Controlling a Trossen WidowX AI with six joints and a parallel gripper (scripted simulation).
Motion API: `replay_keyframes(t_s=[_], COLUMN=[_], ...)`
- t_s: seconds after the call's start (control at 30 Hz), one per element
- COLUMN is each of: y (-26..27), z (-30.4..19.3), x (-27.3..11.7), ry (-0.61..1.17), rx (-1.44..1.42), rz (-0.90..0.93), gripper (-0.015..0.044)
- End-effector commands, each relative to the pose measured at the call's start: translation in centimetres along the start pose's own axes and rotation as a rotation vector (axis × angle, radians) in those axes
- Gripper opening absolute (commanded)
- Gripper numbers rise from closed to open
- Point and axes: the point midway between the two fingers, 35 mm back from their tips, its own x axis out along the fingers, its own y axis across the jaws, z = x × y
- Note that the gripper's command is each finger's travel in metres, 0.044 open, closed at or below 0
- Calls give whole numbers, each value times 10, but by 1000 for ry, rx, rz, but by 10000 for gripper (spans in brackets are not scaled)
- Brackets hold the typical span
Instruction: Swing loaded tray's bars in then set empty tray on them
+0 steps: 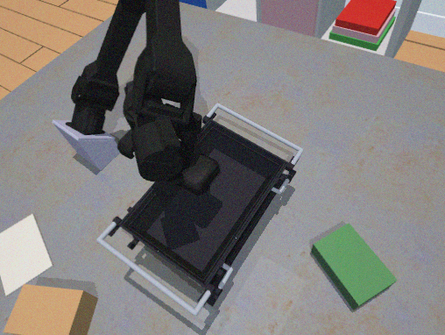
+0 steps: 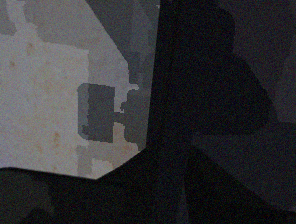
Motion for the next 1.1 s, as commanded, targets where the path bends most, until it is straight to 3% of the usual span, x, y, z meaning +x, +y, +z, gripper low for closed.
replay_keyframes(t_s=[0.0, 1.07], y=[3, 5], z=[3, 6], x=[5, 13], ry=[1, 0], rx=[-8, -8], rz=[23, 23], gripper=[0, 0])
